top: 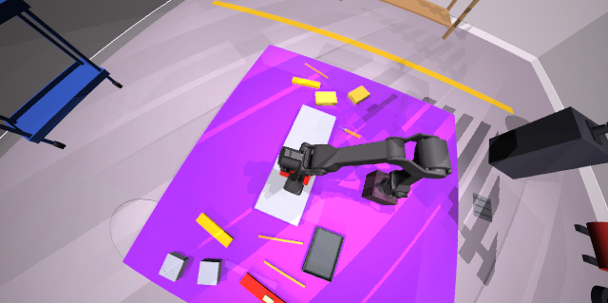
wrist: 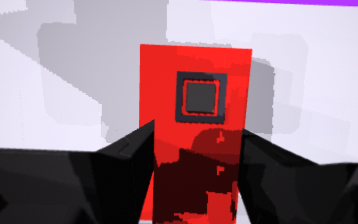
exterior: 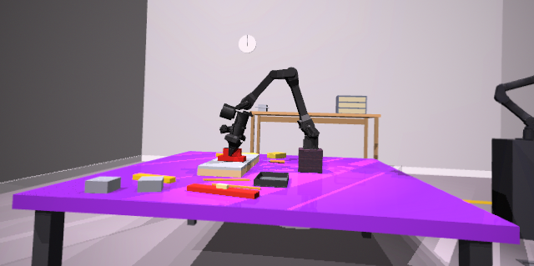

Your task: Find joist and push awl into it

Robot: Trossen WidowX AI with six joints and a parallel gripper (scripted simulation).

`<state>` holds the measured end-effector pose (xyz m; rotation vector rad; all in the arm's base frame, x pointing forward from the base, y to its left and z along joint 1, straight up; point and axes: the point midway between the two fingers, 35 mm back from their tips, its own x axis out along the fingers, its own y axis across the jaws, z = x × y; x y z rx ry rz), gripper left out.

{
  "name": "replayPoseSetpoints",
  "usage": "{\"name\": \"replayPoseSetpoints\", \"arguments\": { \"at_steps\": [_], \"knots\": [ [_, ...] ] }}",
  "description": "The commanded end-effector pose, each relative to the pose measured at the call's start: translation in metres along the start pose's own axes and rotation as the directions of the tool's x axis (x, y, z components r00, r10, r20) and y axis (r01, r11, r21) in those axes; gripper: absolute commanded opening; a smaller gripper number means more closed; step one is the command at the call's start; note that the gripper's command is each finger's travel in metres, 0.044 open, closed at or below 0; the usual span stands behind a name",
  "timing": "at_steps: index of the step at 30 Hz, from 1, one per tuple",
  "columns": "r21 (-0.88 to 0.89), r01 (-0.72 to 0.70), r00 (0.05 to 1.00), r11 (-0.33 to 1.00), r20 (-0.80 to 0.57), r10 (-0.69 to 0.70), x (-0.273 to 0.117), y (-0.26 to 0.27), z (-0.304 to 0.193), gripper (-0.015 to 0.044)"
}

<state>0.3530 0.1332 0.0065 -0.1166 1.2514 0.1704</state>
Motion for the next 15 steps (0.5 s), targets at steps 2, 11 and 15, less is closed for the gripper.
{"name": "replayPoseSetpoints", "arguments": {
  "at_steps": [2,11,15],
  "knots": [
    [-0.001,0.003,1.0,1.0,-0.004,-0.003,0.001,-0.018,-0.002,0.0],
    [-0.002,0.005,1.0,1.0,-0.004,-0.005,0.001,-0.046,-0.002,0.0],
    [-0.002,0.006,1.0,1.0,-0.004,-0.006,0.001,-0.058,-0.002,0.0]
  ]
}}
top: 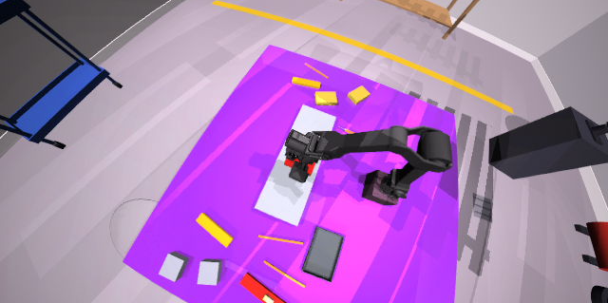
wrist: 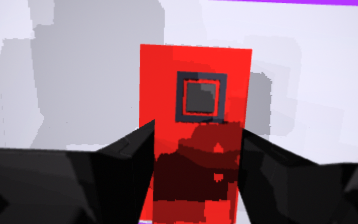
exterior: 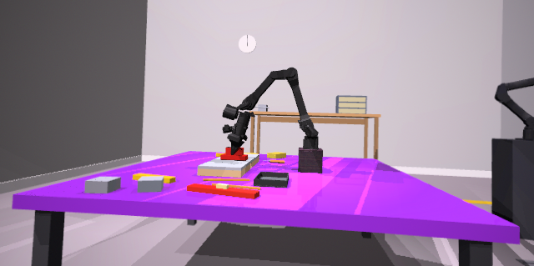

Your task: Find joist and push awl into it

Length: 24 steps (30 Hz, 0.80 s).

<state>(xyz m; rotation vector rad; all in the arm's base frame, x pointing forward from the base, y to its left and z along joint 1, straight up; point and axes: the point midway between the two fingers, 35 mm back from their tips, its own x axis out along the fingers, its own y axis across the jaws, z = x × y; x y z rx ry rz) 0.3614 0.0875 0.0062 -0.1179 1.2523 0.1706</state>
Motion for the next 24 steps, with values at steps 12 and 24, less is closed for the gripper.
{"name": "replayPoseSetpoints", "arguments": {
  "at_steps": [12,24],
  "knots": [
    [-0.002,0.009,1.0,1.0,-0.003,-0.009,0.0,-0.049,-0.002,0.0],
    [-0.003,0.013,1.0,1.0,-0.003,-0.013,0.0,-0.087,-0.002,0.0]
  ]
}}
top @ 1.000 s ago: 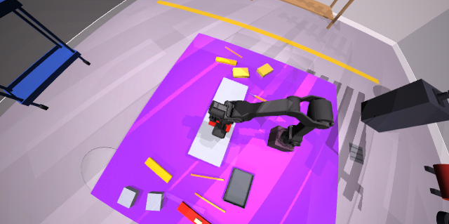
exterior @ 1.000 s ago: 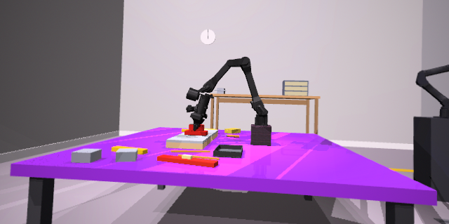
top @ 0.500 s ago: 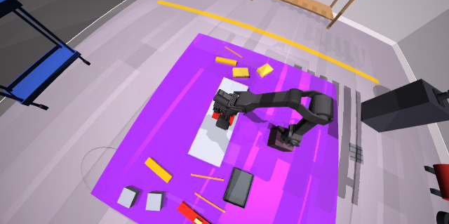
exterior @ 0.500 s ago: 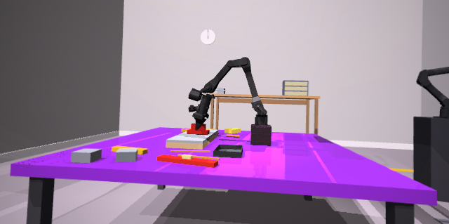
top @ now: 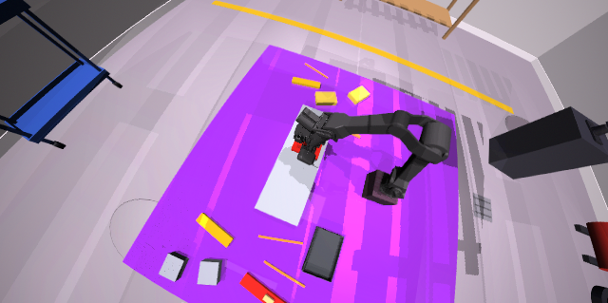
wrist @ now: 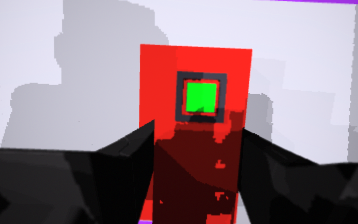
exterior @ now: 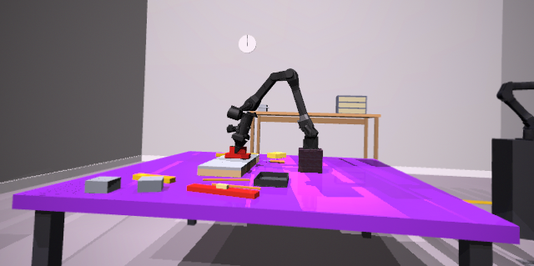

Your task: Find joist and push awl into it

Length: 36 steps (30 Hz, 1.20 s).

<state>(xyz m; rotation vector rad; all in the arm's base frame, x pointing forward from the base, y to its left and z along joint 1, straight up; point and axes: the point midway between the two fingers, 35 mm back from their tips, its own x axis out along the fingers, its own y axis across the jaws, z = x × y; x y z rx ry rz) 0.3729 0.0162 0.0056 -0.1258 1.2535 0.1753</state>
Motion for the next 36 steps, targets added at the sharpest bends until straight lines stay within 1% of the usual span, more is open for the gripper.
{"name": "replayPoseSetpoints", "arguments": {
  "at_steps": [1,36],
  "knots": [
    [0.005,0.012,1.0,1.0,-0.002,-0.012,0.0,-0.018,0.0,0.0],
    [0.002,0.022,1.0,1.0,-0.002,-0.022,-0.003,-0.127,-0.001,0.0]
  ]
}}
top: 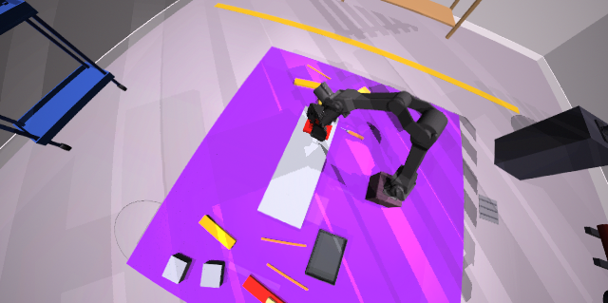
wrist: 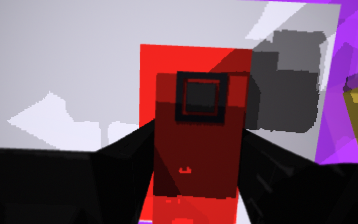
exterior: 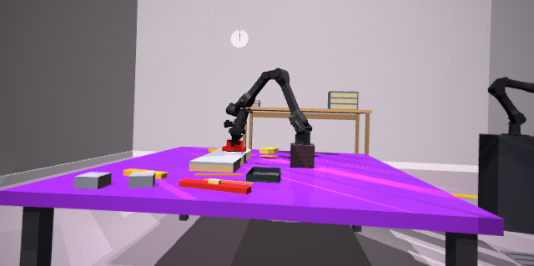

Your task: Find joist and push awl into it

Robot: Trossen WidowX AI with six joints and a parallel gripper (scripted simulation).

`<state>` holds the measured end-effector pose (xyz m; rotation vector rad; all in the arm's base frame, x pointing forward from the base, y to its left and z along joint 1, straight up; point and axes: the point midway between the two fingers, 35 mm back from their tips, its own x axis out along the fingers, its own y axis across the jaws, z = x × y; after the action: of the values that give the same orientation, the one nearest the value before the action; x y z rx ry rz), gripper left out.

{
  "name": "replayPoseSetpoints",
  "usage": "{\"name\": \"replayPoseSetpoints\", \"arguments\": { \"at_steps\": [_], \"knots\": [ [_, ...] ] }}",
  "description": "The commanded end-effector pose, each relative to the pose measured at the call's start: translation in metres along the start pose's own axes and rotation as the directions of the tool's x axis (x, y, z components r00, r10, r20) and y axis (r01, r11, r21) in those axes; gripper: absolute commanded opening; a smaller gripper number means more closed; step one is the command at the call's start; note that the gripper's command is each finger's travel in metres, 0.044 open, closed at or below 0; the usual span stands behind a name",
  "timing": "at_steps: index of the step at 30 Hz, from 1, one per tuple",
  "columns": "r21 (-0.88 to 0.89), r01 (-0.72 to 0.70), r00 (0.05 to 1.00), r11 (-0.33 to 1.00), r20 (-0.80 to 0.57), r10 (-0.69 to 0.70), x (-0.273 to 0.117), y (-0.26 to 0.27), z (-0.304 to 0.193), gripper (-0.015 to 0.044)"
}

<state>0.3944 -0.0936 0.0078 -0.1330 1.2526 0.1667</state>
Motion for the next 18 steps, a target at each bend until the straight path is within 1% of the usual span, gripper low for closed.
{"name": "replayPoseSetpoints", "arguments": {
  "at_steps": [1,9,18],
  "knots": [
    [0.003,0.012,1.0,1.0,-0.002,-0.012,0.0,-0.018,-0.001,0.0],
    [0.002,0.014,1.0,1.0,-0.002,-0.014,-0.001,-0.042,-0.001,0.0],
    [0.003,0.008,1.0,1.0,0.0,-0.008,-0.001,-0.037,-0.001,0.0]
  ]
}}
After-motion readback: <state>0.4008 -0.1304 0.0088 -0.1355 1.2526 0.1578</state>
